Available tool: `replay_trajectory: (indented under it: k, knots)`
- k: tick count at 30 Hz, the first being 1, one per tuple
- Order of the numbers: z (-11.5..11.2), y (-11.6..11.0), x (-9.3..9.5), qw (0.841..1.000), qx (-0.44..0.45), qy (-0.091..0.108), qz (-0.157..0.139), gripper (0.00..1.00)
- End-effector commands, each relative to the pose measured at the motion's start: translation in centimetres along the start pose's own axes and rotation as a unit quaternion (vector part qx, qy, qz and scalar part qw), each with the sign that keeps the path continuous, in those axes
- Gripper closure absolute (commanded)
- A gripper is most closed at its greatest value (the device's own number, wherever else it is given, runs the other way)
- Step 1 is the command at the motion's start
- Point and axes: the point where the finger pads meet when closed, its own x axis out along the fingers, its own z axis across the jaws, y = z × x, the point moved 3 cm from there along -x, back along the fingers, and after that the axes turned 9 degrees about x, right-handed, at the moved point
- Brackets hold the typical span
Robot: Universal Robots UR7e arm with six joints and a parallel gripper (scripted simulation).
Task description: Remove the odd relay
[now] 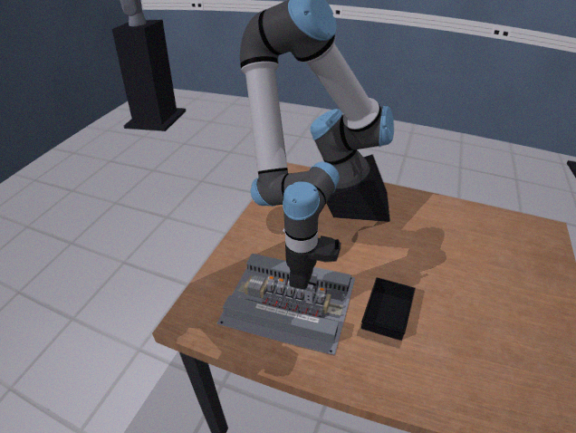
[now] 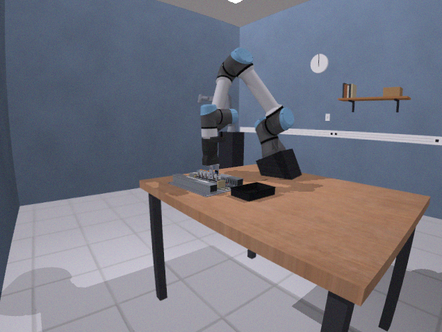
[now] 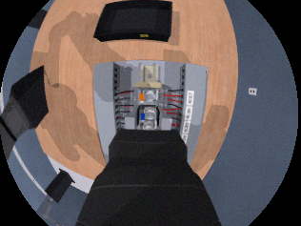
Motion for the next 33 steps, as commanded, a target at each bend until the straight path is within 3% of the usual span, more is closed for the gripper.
replay_trajectory:
  k: [1,23,33]
  knots:
    - [0.16,0.06,-0.03,1.000,-0.001,0.007,-0.002,1.00]
    - [0.37,0.09,-0.04,1.000,-0.001,0.025,-0.005,1.00]
    - [0.33,0.08,-0.08,1.000,-0.001,0.021,-0.004,1.00]
